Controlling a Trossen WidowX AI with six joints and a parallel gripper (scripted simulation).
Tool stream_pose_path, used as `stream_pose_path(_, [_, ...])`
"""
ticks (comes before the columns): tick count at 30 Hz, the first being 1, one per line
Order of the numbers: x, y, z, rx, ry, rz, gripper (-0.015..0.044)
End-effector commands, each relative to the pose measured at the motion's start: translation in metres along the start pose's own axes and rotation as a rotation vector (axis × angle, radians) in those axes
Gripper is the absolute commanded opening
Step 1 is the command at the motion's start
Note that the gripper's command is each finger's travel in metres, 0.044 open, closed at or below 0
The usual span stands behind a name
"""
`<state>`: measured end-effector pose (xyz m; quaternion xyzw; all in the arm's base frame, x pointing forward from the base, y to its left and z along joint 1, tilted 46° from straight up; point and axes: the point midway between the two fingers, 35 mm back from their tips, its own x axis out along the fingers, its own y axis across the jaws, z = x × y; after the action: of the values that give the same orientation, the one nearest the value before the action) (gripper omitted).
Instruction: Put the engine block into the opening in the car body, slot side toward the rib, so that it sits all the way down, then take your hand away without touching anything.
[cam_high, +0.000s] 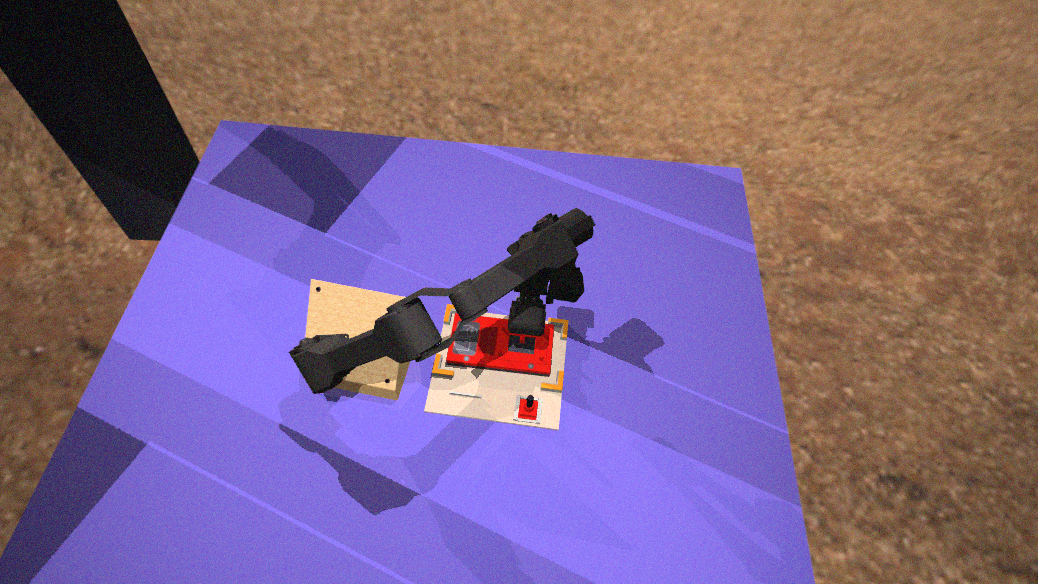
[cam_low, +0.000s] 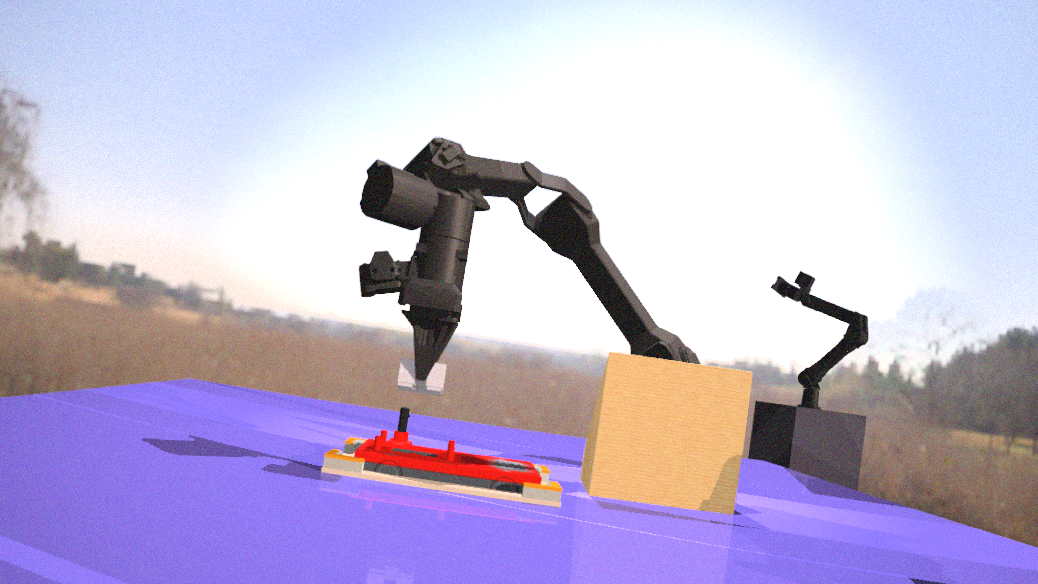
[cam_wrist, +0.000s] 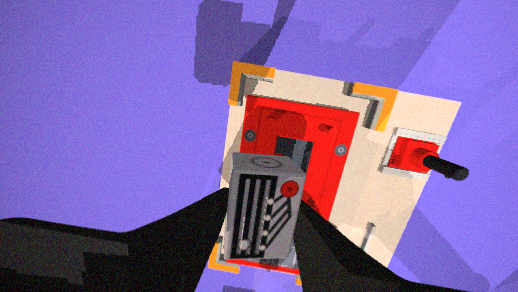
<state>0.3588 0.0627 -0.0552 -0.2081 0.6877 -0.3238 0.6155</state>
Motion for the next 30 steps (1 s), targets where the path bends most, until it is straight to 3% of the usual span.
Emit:
stream_pose_path(1, [0.008, -0.001, -0.001, -0.009, 0.001, -0.007, 0.0])
stream_pose_path(30, [0.078, -0.002, -0.001, -0.008, 0.0, -0.011, 0.0])
